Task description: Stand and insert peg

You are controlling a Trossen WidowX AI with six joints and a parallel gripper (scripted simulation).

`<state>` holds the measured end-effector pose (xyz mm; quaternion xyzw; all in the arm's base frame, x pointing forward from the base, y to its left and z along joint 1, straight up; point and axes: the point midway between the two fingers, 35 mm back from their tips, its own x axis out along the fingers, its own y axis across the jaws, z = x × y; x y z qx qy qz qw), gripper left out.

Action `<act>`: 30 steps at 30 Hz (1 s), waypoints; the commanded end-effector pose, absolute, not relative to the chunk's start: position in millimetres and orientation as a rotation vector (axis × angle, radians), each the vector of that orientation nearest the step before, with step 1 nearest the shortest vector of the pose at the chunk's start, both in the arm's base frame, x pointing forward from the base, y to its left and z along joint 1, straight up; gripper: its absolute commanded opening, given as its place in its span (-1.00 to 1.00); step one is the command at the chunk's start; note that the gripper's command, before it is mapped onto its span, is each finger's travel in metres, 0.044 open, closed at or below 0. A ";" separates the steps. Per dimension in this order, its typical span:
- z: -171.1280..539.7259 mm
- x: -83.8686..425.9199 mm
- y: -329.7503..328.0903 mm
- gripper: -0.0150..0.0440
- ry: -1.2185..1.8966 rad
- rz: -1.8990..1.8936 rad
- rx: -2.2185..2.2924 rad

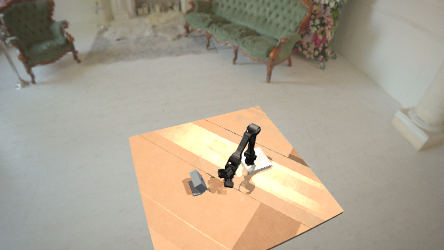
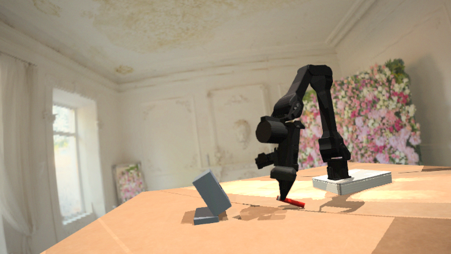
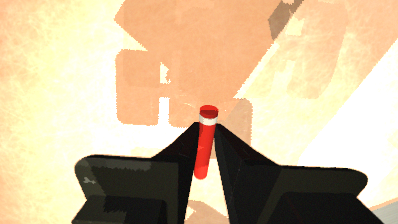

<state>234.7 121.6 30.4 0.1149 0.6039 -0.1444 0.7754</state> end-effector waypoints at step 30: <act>42.7 216.0 128.6 -0.32 1.020 -0.336 0.204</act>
